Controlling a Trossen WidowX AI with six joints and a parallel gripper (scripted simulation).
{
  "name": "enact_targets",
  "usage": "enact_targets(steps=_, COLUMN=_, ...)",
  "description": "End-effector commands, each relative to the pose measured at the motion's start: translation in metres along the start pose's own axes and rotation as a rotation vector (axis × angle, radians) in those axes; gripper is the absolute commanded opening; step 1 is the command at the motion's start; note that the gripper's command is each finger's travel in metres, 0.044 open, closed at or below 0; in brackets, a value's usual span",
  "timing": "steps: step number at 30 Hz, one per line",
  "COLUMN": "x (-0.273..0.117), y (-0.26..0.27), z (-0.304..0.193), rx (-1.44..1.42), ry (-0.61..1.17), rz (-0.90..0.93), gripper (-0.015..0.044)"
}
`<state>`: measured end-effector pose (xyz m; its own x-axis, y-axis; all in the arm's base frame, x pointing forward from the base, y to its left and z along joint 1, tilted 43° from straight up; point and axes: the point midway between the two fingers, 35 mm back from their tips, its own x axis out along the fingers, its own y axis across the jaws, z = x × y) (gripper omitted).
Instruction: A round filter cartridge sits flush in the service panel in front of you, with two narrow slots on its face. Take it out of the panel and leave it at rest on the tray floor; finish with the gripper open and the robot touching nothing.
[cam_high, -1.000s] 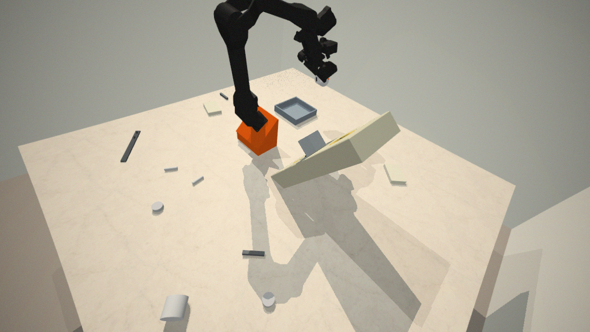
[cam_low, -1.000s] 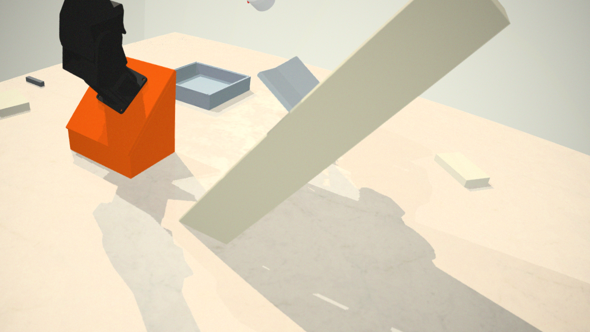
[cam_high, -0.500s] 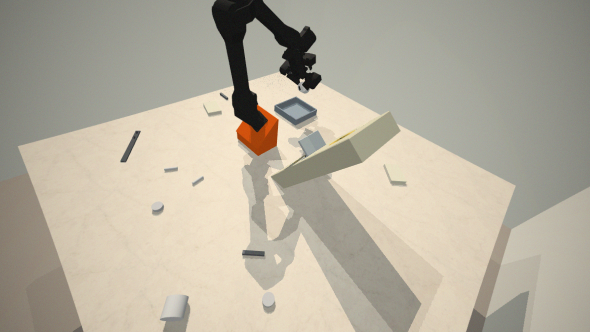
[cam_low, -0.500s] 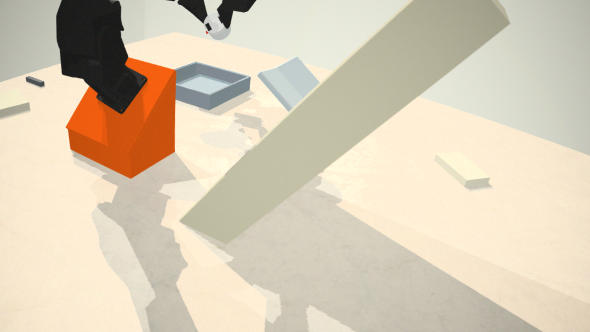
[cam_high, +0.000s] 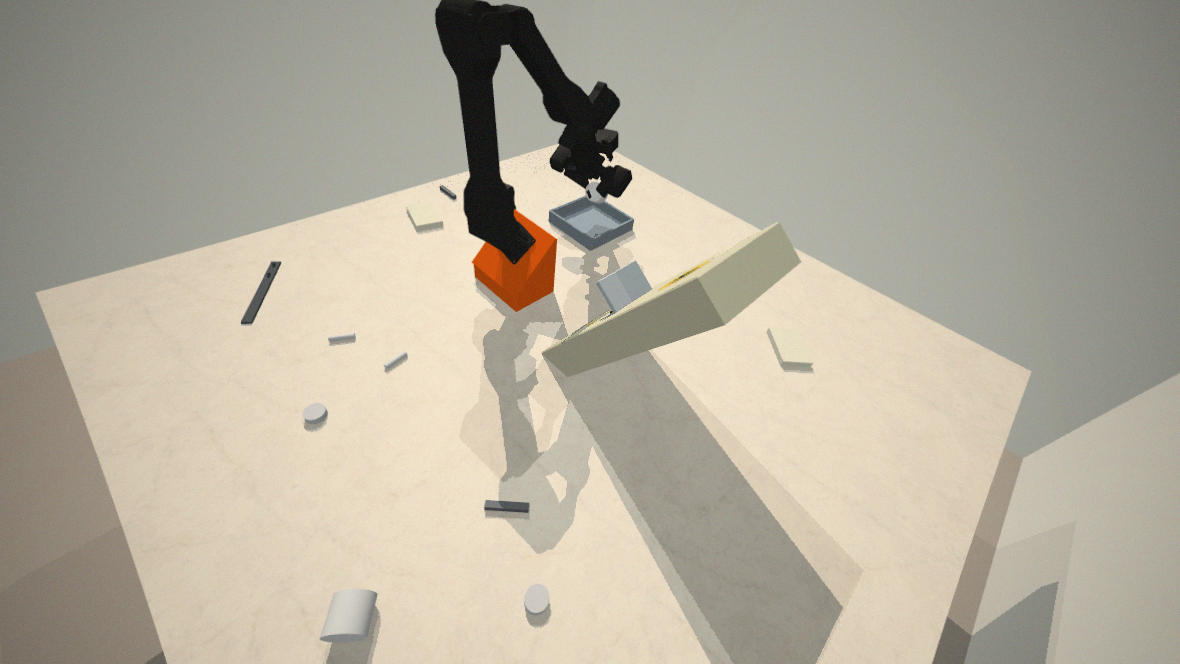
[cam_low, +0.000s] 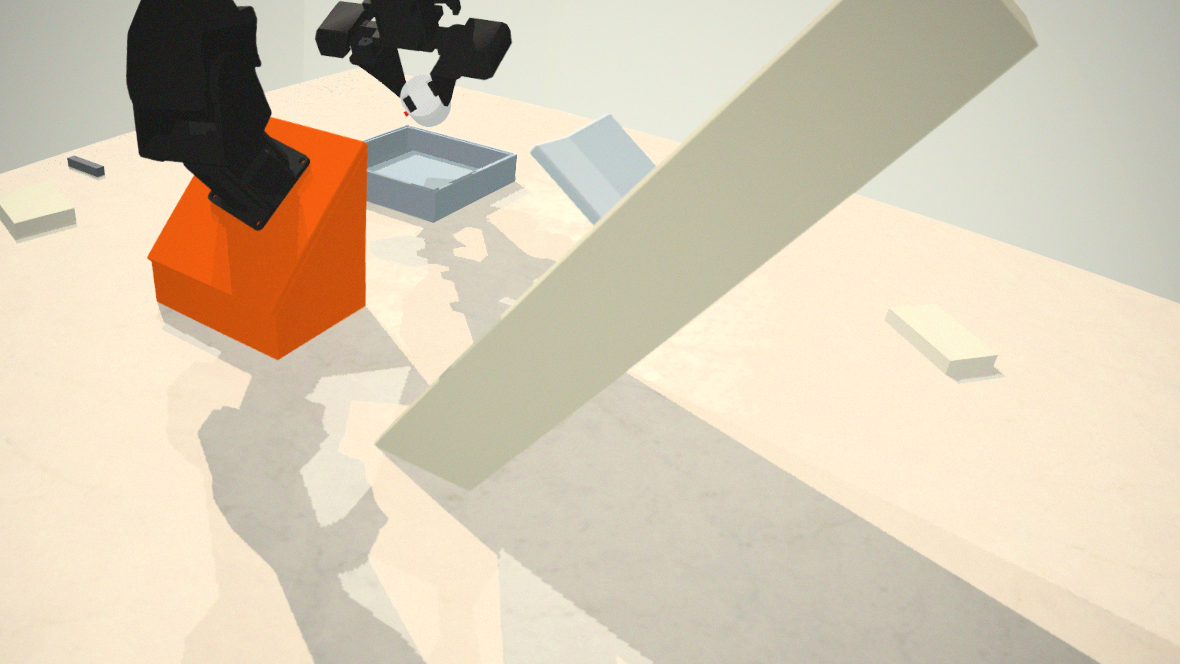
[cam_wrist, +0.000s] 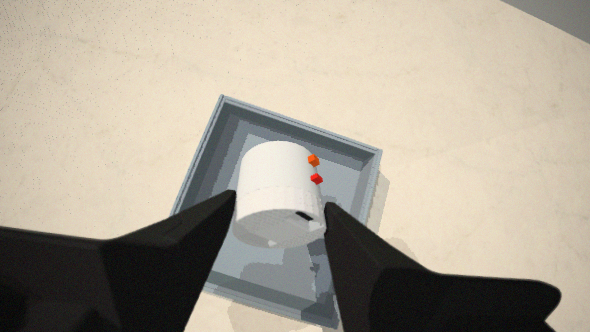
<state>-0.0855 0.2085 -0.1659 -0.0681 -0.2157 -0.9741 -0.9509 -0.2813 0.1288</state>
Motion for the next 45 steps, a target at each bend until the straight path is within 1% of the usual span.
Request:
enact_targets(steps=1, x=0.017, y=0.001, z=-0.014, rx=0.004, ry=0.013, rz=0.004, gripper=0.0)
enact_targets(steps=5, x=0.033, y=0.001, z=-0.027, rx=0.004, ry=0.013, rz=0.004, gripper=0.0)
enact_targets(steps=8, x=0.036, y=0.001, z=-0.029, rx=0.004, ry=0.013, rz=0.004, gripper=0.0)
enact_targets(steps=25, x=0.033, y=0.0, z=-0.027, rx=0.001, ry=0.02, rz=0.0, gripper=0.044)
enact_targets(steps=28, x=0.024, y=0.0, z=-0.02, rx=0.001, ry=0.02, rz=0.0, gripper=0.044)
enact_targets(steps=31, x=-0.016, y=0.0, z=0.003, rx=0.001, ry=0.022, rz=0.0, gripper=0.044)
enact_targets(steps=33, x=-0.027, y=0.0, z=0.008, rx=0.002, ry=0.023, rz=0.0, gripper=0.044)
enact_targets(steps=35, x=-0.027, y=0.0, z=0.008, rx=0.002, ry=0.023, rz=0.0, gripper=0.044)
enact_targets(steps=36, x=-0.019, y=0.001, z=0.005, rx=0.005, ry=0.017, rz=0.003, gripper=0.044)
enact_targets(steps=45, x=-0.019, y=0.001, z=0.005, rx=0.005, ry=0.017, rz=0.003, gripper=0.044)
